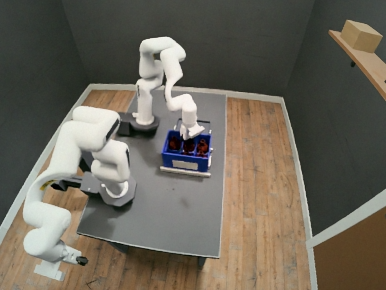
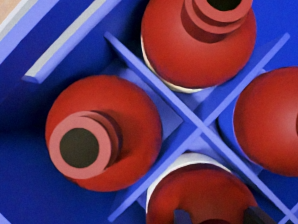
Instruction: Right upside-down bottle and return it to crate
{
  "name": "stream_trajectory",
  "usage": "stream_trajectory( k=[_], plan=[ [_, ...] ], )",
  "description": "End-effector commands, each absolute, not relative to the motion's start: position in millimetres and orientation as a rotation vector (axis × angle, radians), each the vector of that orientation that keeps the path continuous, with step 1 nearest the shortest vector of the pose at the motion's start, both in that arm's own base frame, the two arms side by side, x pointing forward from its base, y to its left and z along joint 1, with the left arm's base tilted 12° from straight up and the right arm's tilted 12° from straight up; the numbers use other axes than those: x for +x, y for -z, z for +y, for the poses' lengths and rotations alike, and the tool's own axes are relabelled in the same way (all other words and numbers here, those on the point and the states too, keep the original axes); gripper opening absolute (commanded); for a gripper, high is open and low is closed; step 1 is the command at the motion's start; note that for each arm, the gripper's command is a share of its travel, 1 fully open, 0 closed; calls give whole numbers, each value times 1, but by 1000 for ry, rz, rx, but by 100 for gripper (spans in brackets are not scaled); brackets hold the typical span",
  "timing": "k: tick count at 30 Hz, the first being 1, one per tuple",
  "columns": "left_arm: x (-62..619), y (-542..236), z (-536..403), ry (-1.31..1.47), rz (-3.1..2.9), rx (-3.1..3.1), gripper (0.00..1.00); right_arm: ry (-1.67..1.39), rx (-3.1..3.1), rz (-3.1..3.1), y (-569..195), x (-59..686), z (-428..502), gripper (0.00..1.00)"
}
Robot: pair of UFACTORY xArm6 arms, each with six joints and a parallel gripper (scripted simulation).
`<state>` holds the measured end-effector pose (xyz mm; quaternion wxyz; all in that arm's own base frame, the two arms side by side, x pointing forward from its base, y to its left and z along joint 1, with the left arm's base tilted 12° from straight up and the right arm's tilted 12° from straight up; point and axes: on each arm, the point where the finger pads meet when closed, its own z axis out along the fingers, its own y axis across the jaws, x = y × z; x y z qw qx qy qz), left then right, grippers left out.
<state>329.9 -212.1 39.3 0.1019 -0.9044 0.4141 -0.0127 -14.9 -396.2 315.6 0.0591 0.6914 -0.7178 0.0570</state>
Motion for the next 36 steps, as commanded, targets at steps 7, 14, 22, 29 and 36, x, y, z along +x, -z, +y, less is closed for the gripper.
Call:
stream_trajectory(
  k=[7,14,22,29,36],
  plan=[
    [331,-41,-213,44,1223,-2671,34,-177,2091,-2172,-317,-15,-397,100],
    [331,-41,-213,44,1223,-2671,41,-177,2091,-2172,-317,-15,-397,100],
    [331,-41,-213,44,1223,-2671,43,-177,2091,-2172,-317,-15,-397,100],
    [331,-41,-213,44,1223,-2671,43,-177,2091,-2172,-317,-15,-397,100],
    [331,-42,-213,44,1223,-2671,43,-177,2091,-2172,-317,-15,-397,100]
  ],
)
